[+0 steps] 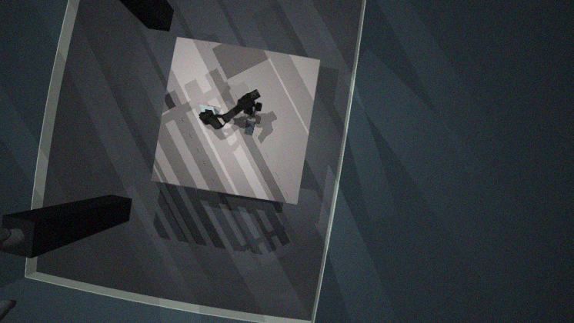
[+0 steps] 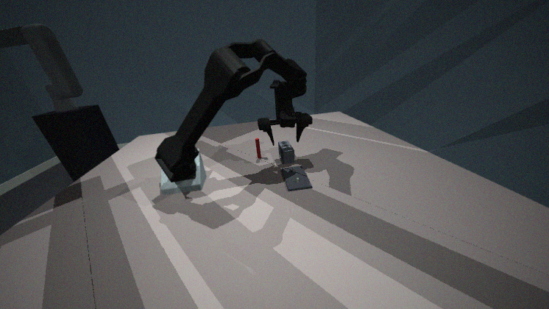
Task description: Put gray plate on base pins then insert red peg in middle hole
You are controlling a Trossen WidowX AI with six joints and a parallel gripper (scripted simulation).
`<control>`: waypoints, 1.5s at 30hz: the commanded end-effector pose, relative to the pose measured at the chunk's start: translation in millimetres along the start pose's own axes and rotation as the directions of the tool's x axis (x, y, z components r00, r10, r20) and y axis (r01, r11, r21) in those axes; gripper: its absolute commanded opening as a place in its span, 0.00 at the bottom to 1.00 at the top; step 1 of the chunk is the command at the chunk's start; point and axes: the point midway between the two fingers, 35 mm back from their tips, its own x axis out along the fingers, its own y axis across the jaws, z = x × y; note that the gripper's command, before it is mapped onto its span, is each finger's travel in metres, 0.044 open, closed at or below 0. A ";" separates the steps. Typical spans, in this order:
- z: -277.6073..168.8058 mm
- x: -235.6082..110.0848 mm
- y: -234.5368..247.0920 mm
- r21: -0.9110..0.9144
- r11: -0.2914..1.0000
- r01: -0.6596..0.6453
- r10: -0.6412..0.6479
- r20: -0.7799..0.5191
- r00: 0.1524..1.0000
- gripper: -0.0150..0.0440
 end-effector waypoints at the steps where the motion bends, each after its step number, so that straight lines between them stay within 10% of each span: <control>1: 0.3 6.7 0.4 -0.007 1.000 -0.003 0.003 0.005 1.000 1.00; 31: 1.6 52.4 -0.5 -0.006 1.000 -0.003 0.003 0.008 1.000 1.00; 45: 1.6 52.4 -0.5 -0.006 1.000 -0.003 0.003 0.008 1.000 0.41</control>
